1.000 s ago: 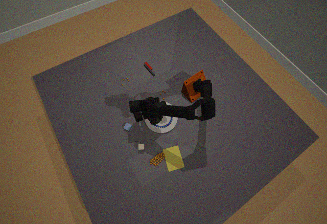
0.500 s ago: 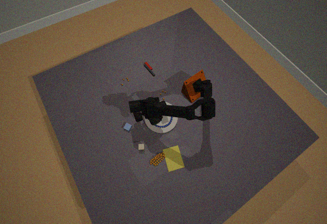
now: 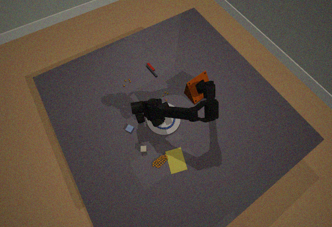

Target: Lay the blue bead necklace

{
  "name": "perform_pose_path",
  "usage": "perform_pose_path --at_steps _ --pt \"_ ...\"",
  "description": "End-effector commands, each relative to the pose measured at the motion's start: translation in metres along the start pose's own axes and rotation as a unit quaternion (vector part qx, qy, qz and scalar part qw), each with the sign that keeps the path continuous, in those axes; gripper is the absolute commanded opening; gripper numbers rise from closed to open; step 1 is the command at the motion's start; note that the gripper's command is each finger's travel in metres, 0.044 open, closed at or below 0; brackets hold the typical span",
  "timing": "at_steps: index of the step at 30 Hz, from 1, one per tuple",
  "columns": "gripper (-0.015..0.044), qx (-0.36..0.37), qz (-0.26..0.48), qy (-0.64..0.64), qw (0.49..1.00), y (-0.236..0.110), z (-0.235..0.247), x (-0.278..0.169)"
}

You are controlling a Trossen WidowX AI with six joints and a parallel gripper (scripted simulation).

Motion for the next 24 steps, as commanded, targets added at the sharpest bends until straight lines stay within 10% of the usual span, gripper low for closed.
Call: perform_pose_path --at_steps 1,24 --pt "0.0000 0.000 0.000 0.000 1.000 -0.0002 0.0001 0.0001" --pt "0.0000 0.000 -0.002 0.002 1.000 0.0027 -0.0057 0.0006"
Point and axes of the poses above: the point midway between the two fingers, 35 mm back from their tips, its own y axis out along the fingers, its own z axis across the jaws, x = y × z, the point moved 4 cm from there along -y, back along the fingers, and after that the axes turned 15 degrees about y, right-handed, at the moved point
